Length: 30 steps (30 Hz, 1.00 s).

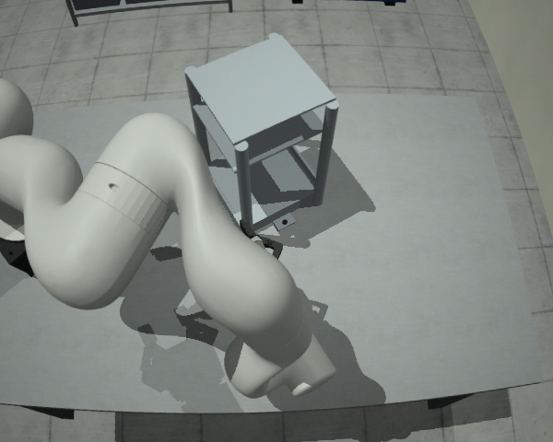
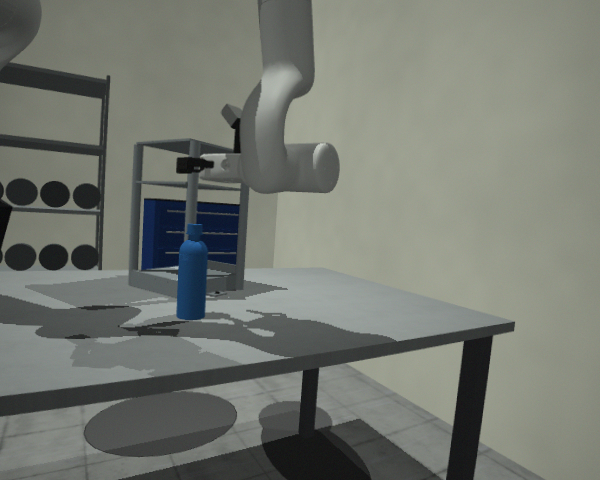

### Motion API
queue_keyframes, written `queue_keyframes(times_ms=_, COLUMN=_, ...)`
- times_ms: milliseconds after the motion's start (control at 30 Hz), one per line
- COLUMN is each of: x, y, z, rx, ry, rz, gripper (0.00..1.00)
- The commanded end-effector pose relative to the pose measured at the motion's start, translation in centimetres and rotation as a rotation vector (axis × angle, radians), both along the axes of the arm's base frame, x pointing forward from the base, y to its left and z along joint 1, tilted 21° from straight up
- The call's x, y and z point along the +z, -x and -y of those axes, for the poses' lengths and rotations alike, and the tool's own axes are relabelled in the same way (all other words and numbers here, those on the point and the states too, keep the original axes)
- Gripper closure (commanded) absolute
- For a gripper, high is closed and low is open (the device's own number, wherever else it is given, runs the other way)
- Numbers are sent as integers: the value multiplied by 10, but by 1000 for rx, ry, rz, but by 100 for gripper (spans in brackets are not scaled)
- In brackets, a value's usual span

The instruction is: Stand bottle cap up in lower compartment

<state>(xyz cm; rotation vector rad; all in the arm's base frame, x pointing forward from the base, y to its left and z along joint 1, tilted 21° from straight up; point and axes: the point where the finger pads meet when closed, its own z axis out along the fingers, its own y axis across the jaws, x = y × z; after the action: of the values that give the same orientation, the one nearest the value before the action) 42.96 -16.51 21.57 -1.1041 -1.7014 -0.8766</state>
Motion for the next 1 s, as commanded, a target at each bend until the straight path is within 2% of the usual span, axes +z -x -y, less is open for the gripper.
queue_keyframes(times_ms=0, x=-1, y=-1, z=1, rx=0, ry=1, rz=1, gripper=16)
queue_keyframes(times_ms=433, x=-10, y=-2, z=3, rx=-2, ry=2, rz=0, gripper=16)
queue_keyframes(times_ms=967, x=-36, y=-8, z=12, rx=-2, ry=2, rz=0, gripper=16)
